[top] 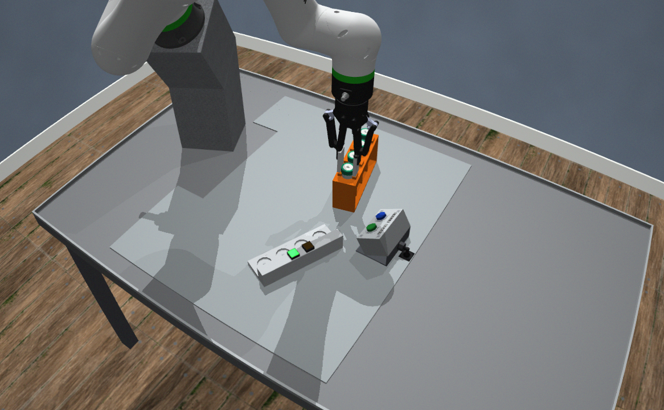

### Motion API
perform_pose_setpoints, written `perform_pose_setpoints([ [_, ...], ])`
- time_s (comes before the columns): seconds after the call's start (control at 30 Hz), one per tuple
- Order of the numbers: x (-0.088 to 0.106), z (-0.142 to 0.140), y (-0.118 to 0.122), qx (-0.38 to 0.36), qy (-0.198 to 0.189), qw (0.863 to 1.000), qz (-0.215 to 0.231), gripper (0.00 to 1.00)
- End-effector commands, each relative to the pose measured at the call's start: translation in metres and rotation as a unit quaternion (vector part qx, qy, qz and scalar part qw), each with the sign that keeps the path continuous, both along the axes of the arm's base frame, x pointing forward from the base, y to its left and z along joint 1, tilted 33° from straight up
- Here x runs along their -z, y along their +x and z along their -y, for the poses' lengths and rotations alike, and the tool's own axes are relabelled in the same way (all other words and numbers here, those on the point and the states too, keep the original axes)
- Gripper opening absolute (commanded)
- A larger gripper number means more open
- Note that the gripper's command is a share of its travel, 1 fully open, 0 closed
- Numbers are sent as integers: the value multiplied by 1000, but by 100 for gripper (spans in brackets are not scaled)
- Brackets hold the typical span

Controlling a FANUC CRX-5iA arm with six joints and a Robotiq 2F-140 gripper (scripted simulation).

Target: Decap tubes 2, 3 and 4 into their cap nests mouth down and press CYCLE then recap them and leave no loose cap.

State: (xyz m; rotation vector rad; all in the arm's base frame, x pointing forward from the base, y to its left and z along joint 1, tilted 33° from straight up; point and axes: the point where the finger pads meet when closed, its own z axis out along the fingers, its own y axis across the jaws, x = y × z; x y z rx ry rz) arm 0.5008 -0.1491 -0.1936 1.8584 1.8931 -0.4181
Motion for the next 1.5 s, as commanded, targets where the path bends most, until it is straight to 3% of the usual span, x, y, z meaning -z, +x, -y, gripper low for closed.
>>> perform_pose_setpoints([
  [0.0,1,0,-1,111,9,990,83,0],
  [0.23,1,0,0,200,22,970,139,0],
  [0.43,1,0,0,200,22,970,139,0],
  [0.47,1,0,0,200,22,970,139,35],
  [0.87,1,0,0,200,22,970,139,35],
  [0.97,0,0,-1,96,7,992,75,35],
  [1.1,0,0,-1,27,-3,999,33,35],
  [1.23,0,0,-1,-45,-13,999,-11,35],
  [1.33,0,0,-1,-45,-13,999,-11,35],
  [1.47,0,0,-1,-150,-28,985,-76,35],
])
